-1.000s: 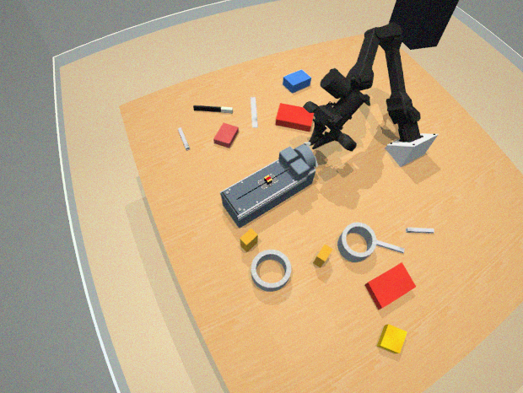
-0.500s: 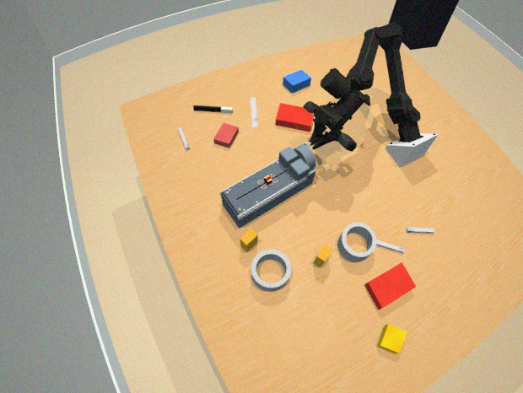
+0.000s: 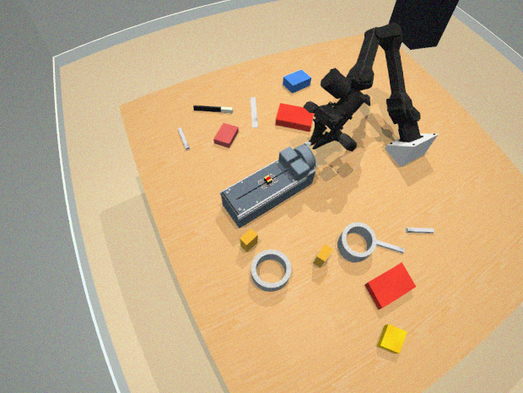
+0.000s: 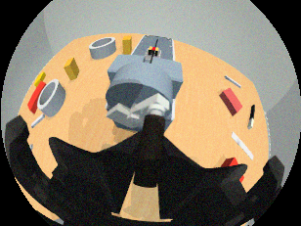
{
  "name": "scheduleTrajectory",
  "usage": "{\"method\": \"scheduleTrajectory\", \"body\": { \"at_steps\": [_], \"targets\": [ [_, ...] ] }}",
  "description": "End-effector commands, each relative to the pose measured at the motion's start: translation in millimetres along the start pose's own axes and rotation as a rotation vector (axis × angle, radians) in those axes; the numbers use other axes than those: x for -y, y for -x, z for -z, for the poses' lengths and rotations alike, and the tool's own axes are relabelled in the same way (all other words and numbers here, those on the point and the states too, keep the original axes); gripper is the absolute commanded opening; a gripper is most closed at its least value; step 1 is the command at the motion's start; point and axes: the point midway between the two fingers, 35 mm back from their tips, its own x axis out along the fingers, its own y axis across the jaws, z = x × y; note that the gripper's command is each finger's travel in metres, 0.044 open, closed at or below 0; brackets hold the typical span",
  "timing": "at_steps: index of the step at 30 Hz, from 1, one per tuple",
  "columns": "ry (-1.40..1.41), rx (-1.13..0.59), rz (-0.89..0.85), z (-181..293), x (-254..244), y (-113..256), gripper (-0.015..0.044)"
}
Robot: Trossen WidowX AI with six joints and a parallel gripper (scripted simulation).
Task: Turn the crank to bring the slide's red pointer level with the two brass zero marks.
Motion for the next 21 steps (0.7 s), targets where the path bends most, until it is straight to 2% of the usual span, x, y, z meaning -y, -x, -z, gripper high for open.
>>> {"method": "scheduleTrajectory", "body": {
  "at_steps": [1, 7, 21],
  "targets": [
    [0.000, 0.000, 0.000, 0.0, 0.0, 0.0, 0.0000],
    [0.000, 0.000, 0.000, 0.0, 0.0, 0.0, 0.0000],
    [0.000, 0.000, 0.000, 0.0, 0.0, 0.0, 0.0368]
  ]
}}
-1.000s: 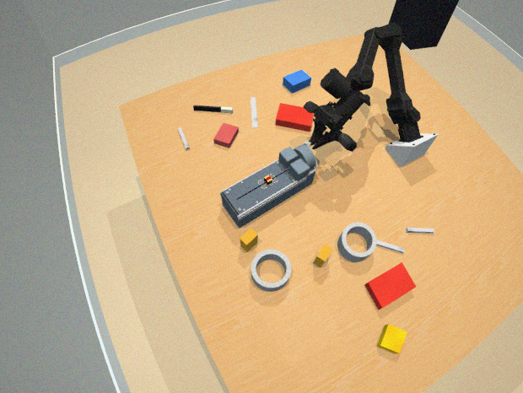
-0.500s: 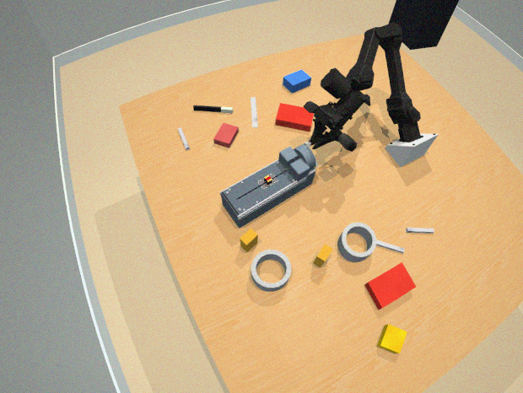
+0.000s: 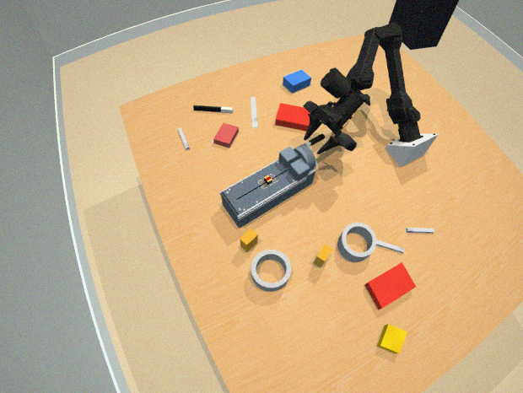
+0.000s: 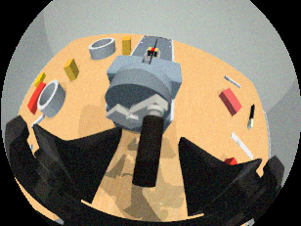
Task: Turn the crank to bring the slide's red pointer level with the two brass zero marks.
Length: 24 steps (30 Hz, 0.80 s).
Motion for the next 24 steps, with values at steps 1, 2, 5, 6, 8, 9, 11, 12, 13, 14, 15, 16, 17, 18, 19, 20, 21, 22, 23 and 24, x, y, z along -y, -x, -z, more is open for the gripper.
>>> {"method": "scheduleTrajectory", "body": {
  "at_steps": [1, 2, 5, 6, 8, 9, 11, 12, 13, 14, 15, 16, 17, 18, 19, 20, 21, 22, 23, 24],
  "targets": [
    [0.000, -0.001, 0.000, 0, 0, 0, 0.0394],
    [0.000, -0.001, 0.000, 0, 0, 0, 0.0420],
    [0.000, -0.001, 0.000, -2, 0, 2, 0.0440],
    [0.000, -0.002, -0.001, -5, 0, 4, 0.0440],
    [-0.001, -0.002, -0.003, -12, -1, 10, 0.0440],
    [-0.001, -0.003, -0.003, -15, -1, 13, 0.0440],
    [-0.001, -0.003, -0.004, -22, -1, 20, 0.0440],
    [-0.001, -0.003, -0.004, -25, -1, 23, 0.0440],
    [-0.001, -0.002, -0.004, -28, -1, 26, 0.0440],
    [-0.001, -0.002, -0.004, -31, -1, 30, 0.0440],
    [0.000, -0.002, -0.003, -33, -1, 33, 0.0440],
    [0.000, -0.002, -0.003, -35, -1, 35, 0.0440],
    [0.000, -0.002, -0.003, -35, -1, 35, 0.0440],
    [0.000, -0.002, -0.003, -36, -1, 36, 0.0440],
    [0.000, -0.002, -0.004, -38, -1, 37, 0.0440],
    [0.000, -0.002, -0.006, -42, -1, 40, 0.0440],
    [0.001, -0.002, -0.007, -46, -2, 44, 0.0440],
    [0.001, -0.003, -0.009, -50, -2, 47, 0.0440],
    [0.002, -0.003, -0.010, -54, -2, 51, 0.0440],
    [0.002, -0.002, -0.011, -59, -2, 55, 0.0440]
  ]
}}
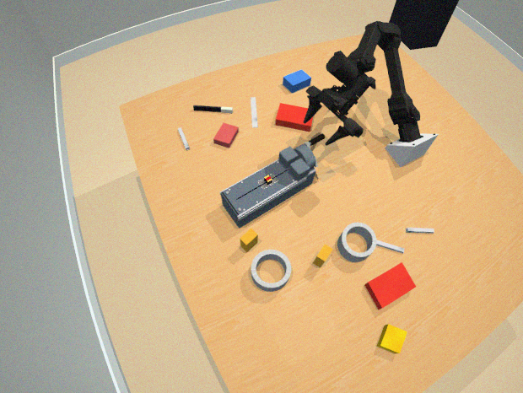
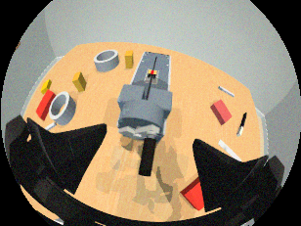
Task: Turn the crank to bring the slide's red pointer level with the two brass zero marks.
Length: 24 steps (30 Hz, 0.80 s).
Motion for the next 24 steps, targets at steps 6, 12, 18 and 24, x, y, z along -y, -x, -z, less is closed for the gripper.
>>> {"method": "scheduleTrajectory", "body": {
  "at_steps": [6, 12, 18, 24],
  "targets": [
    [-0.008, -0.003, 0.003, -28, -1, 22, 0.0440],
    [-0.081, -0.034, 0.041, -50, -2, 10, 0.0440],
    [-0.155, -0.062, 0.083, -71, -6, -5, 0.0440],
    [-0.228, -0.083, 0.129, -91, -13, -21, 0.0440]
  ]
}}
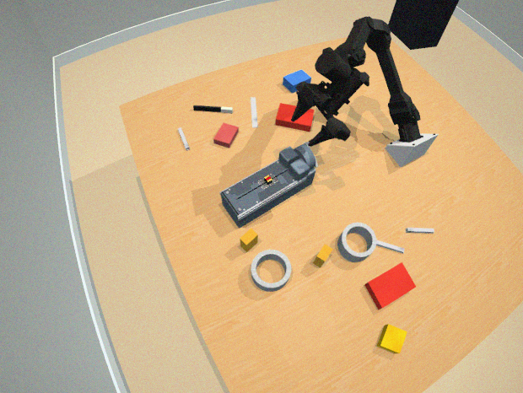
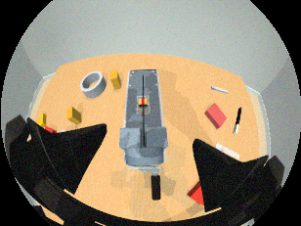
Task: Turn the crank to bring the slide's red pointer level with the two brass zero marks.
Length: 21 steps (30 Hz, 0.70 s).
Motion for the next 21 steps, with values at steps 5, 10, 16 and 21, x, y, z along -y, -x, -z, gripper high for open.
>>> {"method": "scheduleTrajectory", "body": {
  "at_steps": [5, 10, 16, 21],
  "targets": [
    [-0.100, -0.029, 0.070, -23, -20, -22, 0.0440],
    [-0.157, -0.037, 0.108, -35, -34, -35, 0.0440],
    [-0.161, -0.038, 0.110, -23, -34, -52, 0.0440],
    [-0.164, -0.037, 0.115, -6, -33, -73, 0.0440]
  ]
}}
